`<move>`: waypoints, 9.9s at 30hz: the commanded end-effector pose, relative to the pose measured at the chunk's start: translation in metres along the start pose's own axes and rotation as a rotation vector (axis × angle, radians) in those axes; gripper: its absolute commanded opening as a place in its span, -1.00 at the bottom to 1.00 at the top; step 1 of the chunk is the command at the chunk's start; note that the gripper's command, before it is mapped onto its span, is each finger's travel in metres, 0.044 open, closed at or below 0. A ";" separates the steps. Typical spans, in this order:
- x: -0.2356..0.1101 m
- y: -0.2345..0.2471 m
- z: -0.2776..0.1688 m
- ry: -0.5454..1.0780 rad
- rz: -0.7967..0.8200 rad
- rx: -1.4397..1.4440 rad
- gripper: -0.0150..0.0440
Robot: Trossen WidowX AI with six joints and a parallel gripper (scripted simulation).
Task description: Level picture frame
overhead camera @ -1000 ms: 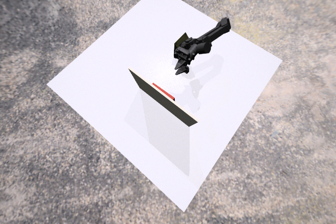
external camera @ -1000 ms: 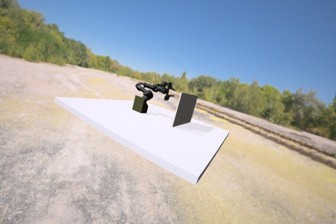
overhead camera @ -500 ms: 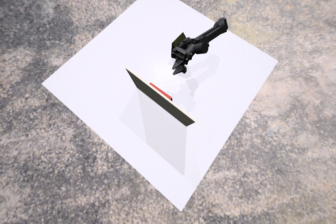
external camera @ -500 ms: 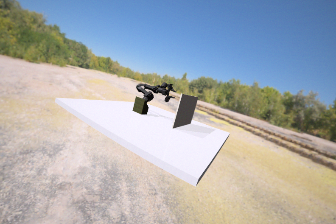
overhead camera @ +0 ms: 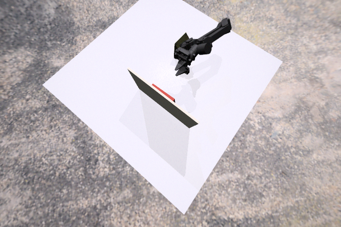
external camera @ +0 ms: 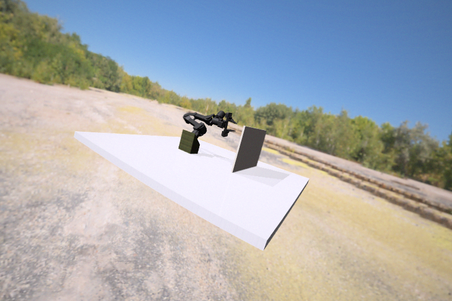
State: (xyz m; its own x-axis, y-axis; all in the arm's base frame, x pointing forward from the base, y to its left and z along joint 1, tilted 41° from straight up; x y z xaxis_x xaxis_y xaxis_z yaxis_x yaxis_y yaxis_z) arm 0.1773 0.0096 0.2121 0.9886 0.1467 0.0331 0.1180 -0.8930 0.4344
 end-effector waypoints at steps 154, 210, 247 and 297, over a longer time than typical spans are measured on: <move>0.124 -0.055 0.022 0.007 0.008 0.009 0.03; 0.124 -0.044 0.020 0.007 0.008 0.008 -0.49; 0.124 -0.044 0.018 0.007 0.008 0.008 -0.49; 0.124 -0.047 0.012 0.007 0.008 0.009 -0.49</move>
State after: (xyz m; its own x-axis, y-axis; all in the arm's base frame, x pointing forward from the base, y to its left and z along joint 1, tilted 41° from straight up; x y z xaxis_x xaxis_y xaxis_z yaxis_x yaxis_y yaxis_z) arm 0.2943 0.0654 0.1820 0.9874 0.1548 0.0314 0.1269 -0.8958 0.4260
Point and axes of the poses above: the point midway between the two fingers, 35 mm back from their tips, its own x axis out along the fingers, its own y axis across the jaws, z = x × y, the point moved 6 cm from there along -x, back along the fingers, and after that the axes turned 15 degrees about x, right-handed, at the moved point
